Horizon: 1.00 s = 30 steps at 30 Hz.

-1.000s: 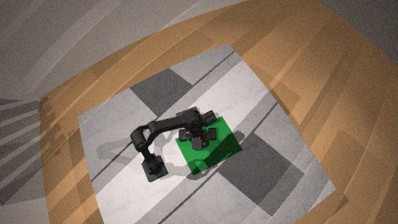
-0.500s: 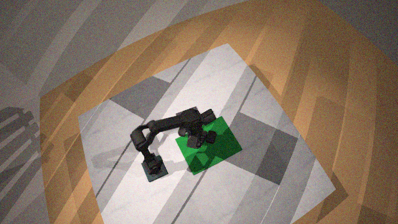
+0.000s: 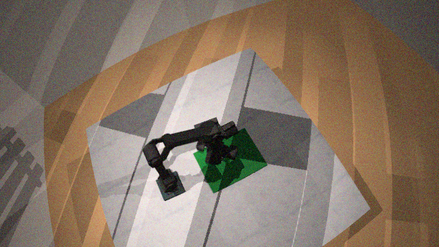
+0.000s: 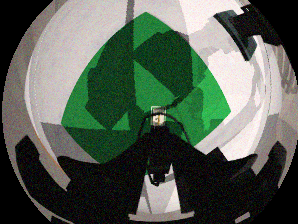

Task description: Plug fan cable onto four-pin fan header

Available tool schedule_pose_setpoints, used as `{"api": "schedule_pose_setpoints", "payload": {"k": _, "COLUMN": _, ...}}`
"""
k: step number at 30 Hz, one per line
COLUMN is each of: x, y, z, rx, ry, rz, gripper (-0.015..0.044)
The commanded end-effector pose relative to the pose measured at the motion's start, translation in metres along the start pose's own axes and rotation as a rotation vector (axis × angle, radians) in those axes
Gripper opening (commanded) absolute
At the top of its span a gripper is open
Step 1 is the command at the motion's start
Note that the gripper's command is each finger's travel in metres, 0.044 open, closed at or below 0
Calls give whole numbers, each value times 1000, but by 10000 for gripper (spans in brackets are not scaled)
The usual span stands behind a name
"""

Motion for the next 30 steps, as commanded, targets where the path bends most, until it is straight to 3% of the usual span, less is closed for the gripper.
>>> {"api": "schedule_pose_setpoints", "payload": {"k": 1, "x": -3, "y": -1, "z": -1, "rx": 0, "ry": 3, "rz": -6, "gripper": 0}}
{"api": "schedule_pose_setpoints", "payload": {"k": 30, "x": -5, "y": -23, "z": -1, "rx": 0, "ry": 20, "rz": -6, "gripper": 0}}
Point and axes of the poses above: the point midway between the two fingers, 35 mm back from their tips, its own y axis back along the fingers, its own z axis across the jaws, x = y × z, the point moved 6 cm from there along y, back along the fingers, and after that the axes turned 12 degrees about -y, right-handed, at the moved point
